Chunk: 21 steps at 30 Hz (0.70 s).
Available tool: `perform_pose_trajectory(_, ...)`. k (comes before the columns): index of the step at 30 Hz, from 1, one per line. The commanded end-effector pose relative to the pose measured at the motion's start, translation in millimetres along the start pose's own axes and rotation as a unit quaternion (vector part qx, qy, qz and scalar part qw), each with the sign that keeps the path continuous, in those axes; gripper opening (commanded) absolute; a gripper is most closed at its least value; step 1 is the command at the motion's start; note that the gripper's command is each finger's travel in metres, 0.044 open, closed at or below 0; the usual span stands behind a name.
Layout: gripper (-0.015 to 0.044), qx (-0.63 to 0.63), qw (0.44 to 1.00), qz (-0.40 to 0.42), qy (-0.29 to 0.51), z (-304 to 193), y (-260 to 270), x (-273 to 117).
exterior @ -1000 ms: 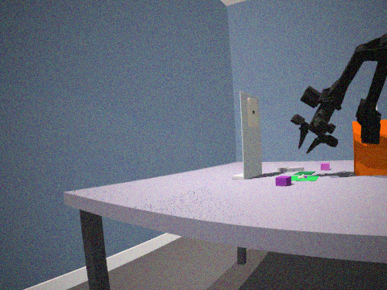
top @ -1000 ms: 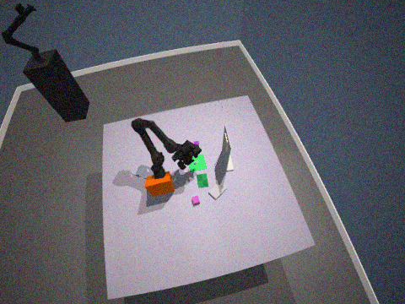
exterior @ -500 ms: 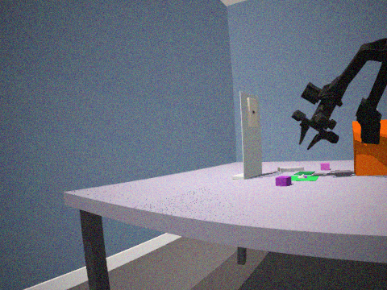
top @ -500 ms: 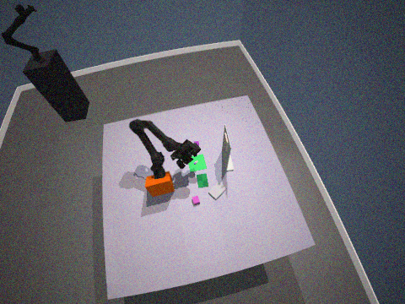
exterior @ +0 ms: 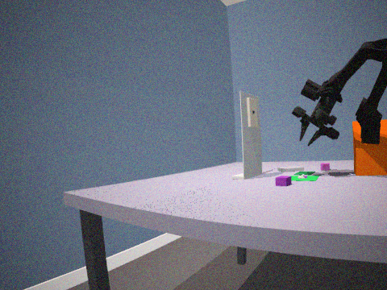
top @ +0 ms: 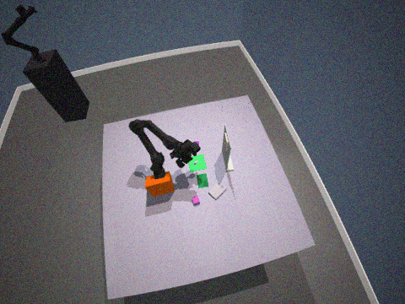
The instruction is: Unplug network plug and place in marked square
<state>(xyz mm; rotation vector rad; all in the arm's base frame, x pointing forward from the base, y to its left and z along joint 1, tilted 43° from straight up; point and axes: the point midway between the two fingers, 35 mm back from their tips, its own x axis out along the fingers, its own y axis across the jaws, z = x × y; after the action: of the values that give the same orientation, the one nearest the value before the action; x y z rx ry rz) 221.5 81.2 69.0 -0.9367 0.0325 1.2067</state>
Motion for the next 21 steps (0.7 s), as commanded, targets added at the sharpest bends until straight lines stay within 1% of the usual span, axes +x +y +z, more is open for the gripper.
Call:
perform_pose_trajectory(1, 0.0156, -0.005, 1.000, 0.000, 0.001, -2, -8, -7)
perform_pose_trajectory(21, 0.0156, -0.007, 1.000, 0.002, 0.001, -3, -38, -52)
